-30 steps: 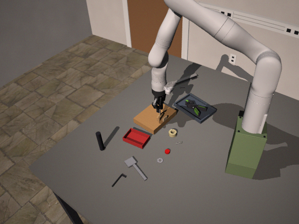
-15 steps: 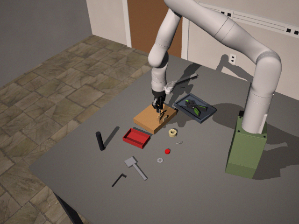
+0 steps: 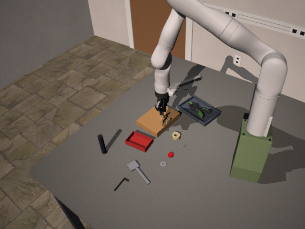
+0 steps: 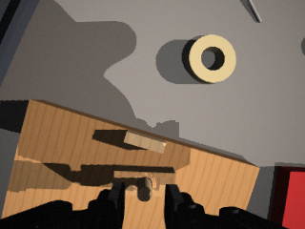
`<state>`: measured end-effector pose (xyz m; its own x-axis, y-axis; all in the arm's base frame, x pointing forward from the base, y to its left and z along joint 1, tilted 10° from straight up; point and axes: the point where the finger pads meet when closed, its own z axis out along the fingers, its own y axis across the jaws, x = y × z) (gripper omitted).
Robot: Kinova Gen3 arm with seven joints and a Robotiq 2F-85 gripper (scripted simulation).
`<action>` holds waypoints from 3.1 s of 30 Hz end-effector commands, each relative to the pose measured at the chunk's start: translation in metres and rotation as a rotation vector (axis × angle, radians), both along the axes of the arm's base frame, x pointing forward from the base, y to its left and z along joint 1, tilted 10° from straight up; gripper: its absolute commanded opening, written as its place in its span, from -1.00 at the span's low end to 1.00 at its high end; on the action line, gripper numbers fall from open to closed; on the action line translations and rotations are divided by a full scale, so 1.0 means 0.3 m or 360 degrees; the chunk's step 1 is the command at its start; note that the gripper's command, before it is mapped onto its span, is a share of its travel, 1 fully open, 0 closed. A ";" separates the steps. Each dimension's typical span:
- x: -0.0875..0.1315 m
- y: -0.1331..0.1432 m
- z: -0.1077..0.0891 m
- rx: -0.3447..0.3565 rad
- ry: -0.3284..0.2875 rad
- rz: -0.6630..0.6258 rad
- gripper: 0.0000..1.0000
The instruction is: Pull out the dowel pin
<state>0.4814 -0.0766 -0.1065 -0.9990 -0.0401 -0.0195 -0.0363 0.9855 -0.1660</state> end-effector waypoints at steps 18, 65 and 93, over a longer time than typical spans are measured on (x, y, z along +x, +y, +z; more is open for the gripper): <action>0.004 0.001 0.003 0.0000 -0.0003 0.0000 -0.33; 0.005 0.001 0.002 0.0000 -0.0003 0.0000 -0.33; 0.007 -0.009 -0.058 0.0000 -0.0003 0.0000 -0.33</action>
